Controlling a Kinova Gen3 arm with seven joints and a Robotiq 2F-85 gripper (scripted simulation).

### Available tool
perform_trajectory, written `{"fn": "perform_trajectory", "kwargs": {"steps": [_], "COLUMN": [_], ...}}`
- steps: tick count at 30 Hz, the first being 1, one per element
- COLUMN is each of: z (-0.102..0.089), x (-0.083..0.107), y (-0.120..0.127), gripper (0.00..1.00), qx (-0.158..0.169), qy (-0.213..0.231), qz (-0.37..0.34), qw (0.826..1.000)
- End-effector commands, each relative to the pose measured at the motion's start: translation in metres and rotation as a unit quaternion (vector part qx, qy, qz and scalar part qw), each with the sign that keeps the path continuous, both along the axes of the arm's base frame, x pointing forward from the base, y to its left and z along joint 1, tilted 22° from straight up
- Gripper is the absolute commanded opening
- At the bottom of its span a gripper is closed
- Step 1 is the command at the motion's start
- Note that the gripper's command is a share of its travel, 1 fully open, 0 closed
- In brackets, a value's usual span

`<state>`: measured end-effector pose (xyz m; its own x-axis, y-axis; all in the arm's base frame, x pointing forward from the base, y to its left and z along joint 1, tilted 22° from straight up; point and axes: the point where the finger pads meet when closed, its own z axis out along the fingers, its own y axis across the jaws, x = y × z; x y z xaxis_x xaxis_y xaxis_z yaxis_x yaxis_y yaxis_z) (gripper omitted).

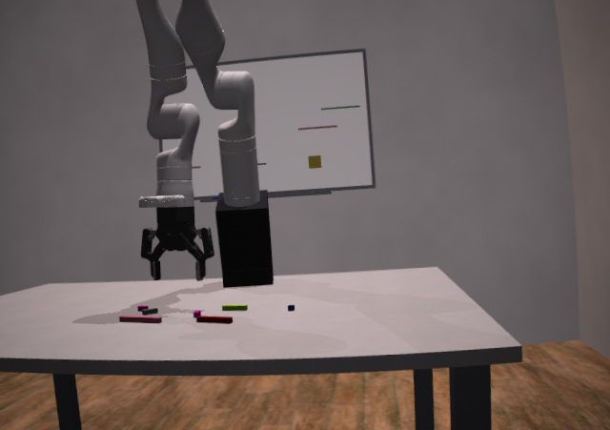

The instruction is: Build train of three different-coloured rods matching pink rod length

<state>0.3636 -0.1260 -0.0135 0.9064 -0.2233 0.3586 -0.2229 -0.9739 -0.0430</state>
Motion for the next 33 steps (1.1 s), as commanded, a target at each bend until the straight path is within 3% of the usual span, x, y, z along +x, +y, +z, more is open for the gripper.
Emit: {"fn": "perform_trajectory", "kwargs": {"steps": [1, 10, 33], "z": [0.012, 0.02, 0.02], "x": [0.021, 0.03, 0.03], "y": [0.035, 0.068, 0.069], "gripper": [1.0, 1.0, 1.0], "qx": [-0.002, 0.006, 0.007], "qy": [-0.01, -0.011, -0.011], "qz": [0.028, 0.027, 0.027], "qw": [1.0, 1.0, 1.0]}}
